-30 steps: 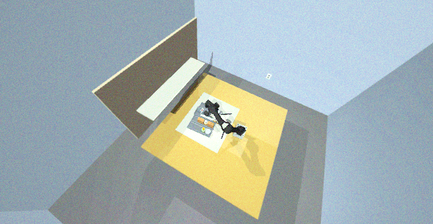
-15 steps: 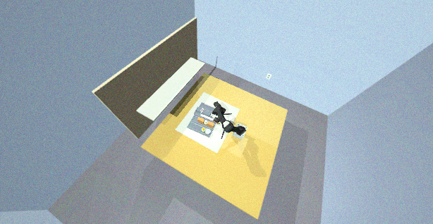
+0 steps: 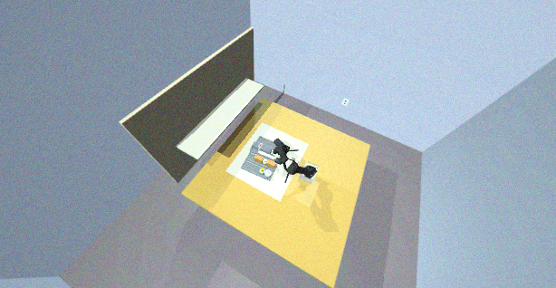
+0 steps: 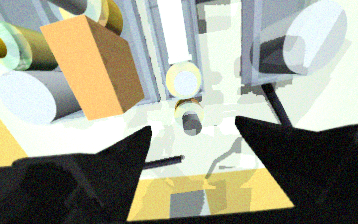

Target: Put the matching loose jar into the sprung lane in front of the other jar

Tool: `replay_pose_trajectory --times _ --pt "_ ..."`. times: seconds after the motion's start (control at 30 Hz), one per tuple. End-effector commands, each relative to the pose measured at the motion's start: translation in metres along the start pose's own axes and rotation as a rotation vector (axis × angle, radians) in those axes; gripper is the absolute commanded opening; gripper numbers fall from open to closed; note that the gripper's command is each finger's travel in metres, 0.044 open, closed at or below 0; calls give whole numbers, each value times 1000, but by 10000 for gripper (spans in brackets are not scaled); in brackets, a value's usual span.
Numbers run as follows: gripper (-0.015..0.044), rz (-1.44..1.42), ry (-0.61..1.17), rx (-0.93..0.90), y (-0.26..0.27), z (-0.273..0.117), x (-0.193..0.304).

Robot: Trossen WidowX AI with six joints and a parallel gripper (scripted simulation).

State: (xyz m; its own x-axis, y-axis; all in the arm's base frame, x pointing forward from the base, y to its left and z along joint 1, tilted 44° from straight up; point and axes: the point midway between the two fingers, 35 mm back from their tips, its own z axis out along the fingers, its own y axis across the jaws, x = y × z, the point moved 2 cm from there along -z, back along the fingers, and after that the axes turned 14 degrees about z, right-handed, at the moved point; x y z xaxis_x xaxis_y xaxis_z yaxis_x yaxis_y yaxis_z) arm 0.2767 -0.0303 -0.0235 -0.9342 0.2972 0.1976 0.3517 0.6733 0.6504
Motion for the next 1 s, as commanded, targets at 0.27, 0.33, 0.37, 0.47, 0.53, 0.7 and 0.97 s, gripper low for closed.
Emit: replay_pose_trajectory --times 0.27,0.33,0.37,0.47,0.53,0.7,0.97 --pt "440 7 4 -6 0 19 2" --pt "440 7 4 -6 0 22 2" --pt "440 7 4 -6 0 24 2" --pt "440 7 4 -6 0 29 2" --pt "440 7 4 -6 0 32 2" --pt "440 7 5 -7 0 39 2" --pt "256 7 5 -7 0 39 2"
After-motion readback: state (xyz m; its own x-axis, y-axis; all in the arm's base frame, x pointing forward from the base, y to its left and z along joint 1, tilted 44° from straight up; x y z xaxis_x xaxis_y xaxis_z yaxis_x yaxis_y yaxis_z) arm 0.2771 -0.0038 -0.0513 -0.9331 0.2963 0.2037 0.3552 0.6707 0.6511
